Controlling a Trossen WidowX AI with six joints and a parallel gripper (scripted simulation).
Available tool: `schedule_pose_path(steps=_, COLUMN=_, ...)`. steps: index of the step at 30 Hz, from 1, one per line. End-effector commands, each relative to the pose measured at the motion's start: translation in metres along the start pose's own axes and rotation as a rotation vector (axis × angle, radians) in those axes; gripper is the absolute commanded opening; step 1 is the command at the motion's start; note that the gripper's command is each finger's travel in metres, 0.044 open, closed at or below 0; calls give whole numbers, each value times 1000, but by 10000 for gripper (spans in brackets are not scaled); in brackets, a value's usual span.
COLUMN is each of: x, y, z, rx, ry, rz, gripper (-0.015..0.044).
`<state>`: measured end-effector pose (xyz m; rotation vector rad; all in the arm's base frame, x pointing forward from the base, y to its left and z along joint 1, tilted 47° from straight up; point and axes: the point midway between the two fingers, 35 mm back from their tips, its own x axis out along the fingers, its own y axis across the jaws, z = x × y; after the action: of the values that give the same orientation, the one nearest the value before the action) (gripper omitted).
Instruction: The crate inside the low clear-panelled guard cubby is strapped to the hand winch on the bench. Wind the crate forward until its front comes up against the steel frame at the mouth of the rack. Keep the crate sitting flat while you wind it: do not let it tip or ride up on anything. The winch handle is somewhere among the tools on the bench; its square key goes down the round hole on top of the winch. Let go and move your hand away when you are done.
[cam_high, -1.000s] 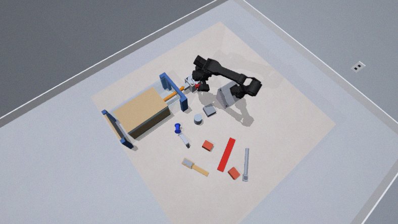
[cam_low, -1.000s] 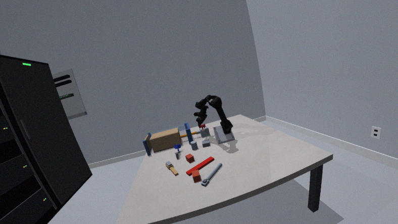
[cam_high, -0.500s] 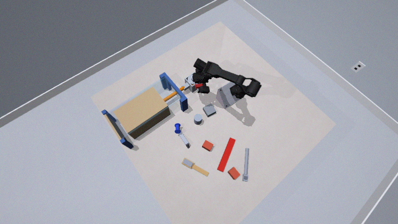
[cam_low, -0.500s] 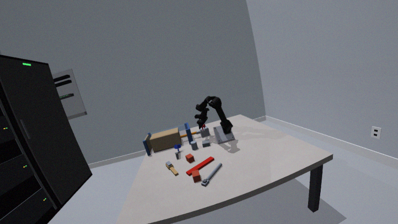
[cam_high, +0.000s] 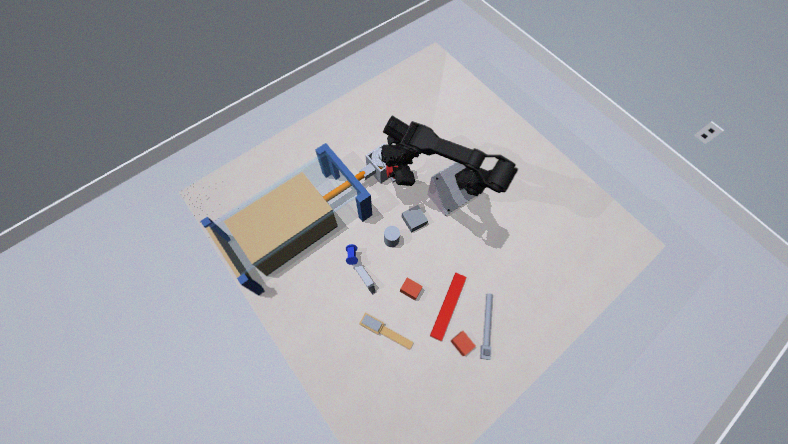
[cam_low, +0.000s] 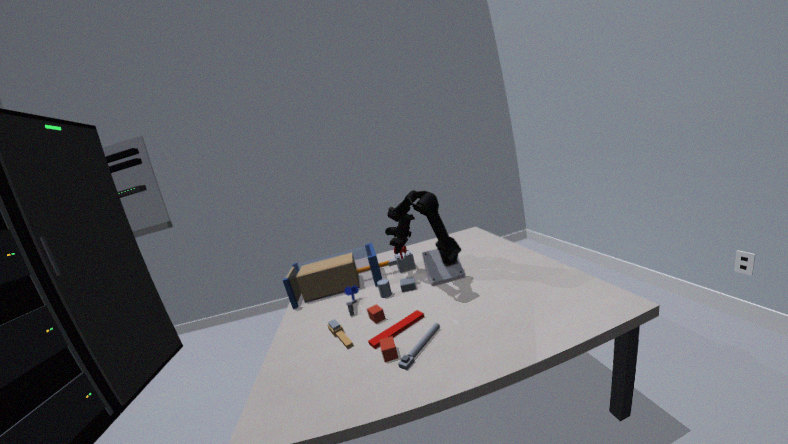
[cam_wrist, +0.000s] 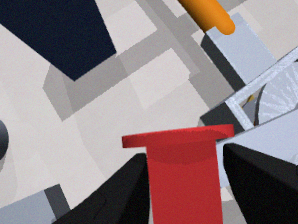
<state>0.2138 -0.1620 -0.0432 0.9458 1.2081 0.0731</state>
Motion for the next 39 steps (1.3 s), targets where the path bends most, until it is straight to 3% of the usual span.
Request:
schedule_pose_path(steps=1, x=0, y=0, z=0, rx=0, ry=0, rz=0, gripper=72)
schedule_pose_path(steps=6, x=0, y=0, z=0, rx=0, ry=0, rz=0, gripper=0)
schedule_pose_path(steps=39, x=-4, y=-6, z=-19, rx=7, ry=3, rz=6, gripper=0)
